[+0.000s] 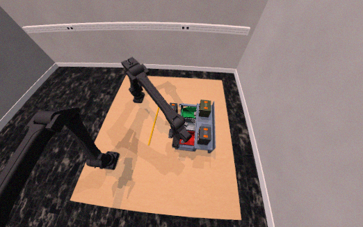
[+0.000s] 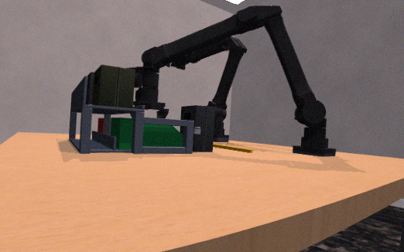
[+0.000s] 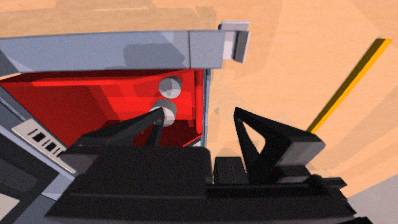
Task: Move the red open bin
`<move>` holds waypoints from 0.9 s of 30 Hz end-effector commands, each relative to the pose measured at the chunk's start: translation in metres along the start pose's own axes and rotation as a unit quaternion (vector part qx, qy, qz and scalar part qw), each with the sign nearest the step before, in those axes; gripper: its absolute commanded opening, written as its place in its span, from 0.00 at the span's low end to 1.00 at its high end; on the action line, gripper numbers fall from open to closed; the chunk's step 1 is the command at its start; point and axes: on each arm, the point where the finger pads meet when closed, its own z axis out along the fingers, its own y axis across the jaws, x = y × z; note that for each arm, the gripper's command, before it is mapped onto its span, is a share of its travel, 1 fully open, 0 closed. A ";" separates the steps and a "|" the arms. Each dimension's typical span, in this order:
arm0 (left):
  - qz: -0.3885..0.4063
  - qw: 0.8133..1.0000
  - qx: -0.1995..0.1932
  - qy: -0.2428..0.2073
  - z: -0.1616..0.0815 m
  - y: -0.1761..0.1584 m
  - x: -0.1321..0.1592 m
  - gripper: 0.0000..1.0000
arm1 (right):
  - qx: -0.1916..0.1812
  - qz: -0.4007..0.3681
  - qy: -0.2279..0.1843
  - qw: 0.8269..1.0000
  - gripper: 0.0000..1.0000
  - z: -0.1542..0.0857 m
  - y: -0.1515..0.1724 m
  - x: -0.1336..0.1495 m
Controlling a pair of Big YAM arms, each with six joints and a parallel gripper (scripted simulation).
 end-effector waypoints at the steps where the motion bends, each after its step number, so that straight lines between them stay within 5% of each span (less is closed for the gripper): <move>1: -0.002 1.000 -0.002 -0.002 0.004 0.000 -0.004 0.90 | 0.003 0.008 -0.008 1.000 1.00 -0.008 -0.006 -0.013; 27: -0.003 1.000 -0.001 -0.001 0.005 0.001 -0.004 0.90 | 0.003 0.008 -0.008 1.000 1.00 -0.008 -0.006 -0.013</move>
